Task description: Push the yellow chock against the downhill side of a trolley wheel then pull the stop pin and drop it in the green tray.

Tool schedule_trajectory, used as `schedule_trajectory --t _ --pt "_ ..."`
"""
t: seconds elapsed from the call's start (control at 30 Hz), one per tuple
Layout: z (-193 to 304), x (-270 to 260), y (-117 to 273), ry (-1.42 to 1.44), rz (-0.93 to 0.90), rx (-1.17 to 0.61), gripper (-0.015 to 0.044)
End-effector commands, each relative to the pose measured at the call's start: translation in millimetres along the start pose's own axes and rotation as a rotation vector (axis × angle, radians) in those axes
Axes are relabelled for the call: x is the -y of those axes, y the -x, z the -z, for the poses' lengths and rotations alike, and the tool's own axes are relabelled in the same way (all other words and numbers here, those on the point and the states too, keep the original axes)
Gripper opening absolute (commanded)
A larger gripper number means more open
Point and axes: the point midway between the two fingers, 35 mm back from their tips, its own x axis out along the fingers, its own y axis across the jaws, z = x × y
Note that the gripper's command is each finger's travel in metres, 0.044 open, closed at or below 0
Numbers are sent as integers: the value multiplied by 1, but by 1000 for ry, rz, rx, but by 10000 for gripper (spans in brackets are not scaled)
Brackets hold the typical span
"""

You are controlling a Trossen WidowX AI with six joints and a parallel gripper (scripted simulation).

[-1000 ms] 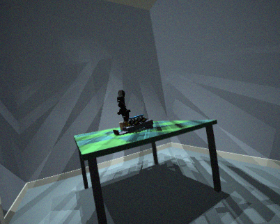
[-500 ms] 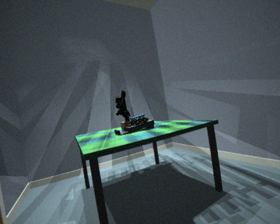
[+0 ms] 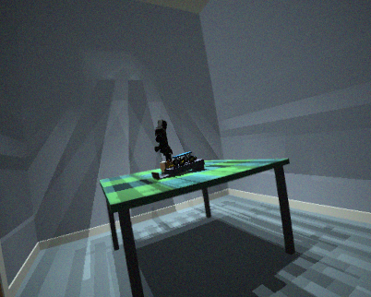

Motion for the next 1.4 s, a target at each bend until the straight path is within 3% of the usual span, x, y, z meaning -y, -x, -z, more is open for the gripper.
schedule_trajectory --t 0.0,1.0,1.37 --pt "1 2 0 -120 -16 22 0" --pt "7 3 0 -1015 -166 117 0" --pt "3 8 -5 -1038 -171 119 0"
